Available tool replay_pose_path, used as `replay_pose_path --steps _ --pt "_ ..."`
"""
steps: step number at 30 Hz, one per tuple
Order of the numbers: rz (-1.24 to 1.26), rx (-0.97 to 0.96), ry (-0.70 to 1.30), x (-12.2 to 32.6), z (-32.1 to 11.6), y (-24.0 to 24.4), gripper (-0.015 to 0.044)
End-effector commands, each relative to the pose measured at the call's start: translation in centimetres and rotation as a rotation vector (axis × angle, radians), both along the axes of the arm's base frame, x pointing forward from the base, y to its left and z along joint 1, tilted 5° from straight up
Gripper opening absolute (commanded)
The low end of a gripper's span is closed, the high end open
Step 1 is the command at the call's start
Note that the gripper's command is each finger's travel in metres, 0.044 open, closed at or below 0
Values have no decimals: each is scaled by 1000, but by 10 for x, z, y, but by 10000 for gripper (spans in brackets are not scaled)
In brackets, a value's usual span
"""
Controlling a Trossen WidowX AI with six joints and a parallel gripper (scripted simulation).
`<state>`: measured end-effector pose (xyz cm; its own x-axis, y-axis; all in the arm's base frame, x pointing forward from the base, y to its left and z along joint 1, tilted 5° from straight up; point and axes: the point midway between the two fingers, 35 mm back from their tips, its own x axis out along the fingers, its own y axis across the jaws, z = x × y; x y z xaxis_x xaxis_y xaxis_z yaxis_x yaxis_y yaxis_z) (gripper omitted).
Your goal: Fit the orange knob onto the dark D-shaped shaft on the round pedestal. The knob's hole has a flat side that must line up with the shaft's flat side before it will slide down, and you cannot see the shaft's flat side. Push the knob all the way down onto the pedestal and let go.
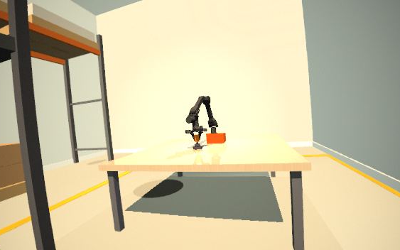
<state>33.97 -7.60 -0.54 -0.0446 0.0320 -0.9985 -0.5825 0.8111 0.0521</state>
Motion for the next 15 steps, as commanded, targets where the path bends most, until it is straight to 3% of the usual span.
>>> replay_pose_path --steps 1,5,15 --pt "51 -1 -6 0 4 0 0" --pt "196 5 -10 -3 4 0 0" --pt "206 6 -10 -1 2 -1 0"
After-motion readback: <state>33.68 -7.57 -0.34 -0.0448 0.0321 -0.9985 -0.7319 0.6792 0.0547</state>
